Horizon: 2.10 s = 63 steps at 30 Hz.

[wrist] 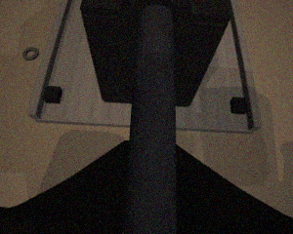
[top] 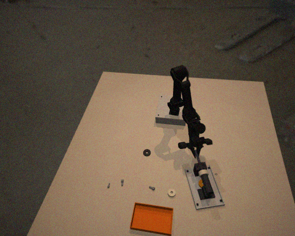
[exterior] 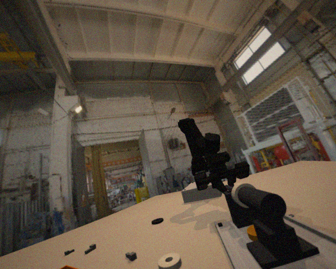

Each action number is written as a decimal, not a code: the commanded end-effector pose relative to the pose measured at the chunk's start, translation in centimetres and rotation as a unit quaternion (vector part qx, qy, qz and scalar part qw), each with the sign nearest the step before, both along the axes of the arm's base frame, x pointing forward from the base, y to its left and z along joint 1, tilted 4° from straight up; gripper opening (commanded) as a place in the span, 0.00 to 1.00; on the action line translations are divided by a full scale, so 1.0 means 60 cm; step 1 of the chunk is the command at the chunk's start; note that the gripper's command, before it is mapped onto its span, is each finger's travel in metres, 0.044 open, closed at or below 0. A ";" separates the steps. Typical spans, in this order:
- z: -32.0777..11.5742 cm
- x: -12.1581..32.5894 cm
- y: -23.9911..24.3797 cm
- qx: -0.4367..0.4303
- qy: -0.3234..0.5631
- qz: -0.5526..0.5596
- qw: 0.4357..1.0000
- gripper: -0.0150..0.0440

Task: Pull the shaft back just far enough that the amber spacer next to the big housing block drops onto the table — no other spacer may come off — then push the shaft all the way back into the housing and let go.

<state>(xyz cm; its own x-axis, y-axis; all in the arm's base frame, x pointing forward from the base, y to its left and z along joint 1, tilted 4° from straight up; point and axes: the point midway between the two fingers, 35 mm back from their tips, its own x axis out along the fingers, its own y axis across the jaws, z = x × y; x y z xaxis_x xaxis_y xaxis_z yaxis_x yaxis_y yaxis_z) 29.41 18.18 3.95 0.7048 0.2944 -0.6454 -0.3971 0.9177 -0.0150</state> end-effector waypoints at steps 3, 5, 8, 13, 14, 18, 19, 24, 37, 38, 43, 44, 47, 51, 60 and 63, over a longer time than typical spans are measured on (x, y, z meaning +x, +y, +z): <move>0.003 0.006 0.004 0.002 -0.002 0.002 1.000 0.25; 0.003 0.007 0.005 0.002 -0.002 0.002 1.000 0.25; 0.003 0.008 0.005 0.002 -0.002 0.002 1.000 0.25; 0.003 0.011 0.006 0.002 -0.002 0.002 1.000 0.25; 0.003 0.012 0.007 0.002 -0.002 0.002 1.000 0.25; 0.004 0.014 0.008 0.002 -0.002 0.002 1.000 0.25; 0.004 0.015 0.008 0.002 -0.002 0.002 1.000 0.25; 0.004 0.017 0.009 0.002 -0.002 0.002 1.000 0.25; 0.005 0.025 0.012 0.002 -0.003 0.002 1.000 0.25; 0.005 0.025 0.012 0.002 -0.003 0.002 1.000 0.25; 0.005 0.028 0.014 0.002 -0.003 0.002 1.000 0.25; 0.005 0.029 0.014 0.002 -0.003 0.002 1.000 0.25; 0.005 0.030 0.015 0.002 -0.003 0.002 1.000 0.25; 0.006 0.033 0.016 0.002 -0.003 0.002 1.000 0.25; 0.006 0.038 0.018 0.002 -0.003 0.002 1.000 0.25; 0.007 0.039 0.018 0.002 -0.003 0.002 1.000 0.25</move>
<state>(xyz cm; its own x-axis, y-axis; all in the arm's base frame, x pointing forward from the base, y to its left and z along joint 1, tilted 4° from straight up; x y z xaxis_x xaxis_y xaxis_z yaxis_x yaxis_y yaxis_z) 31.54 19.13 4.21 0.7056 0.2968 -0.6435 -0.3983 0.9171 -0.0138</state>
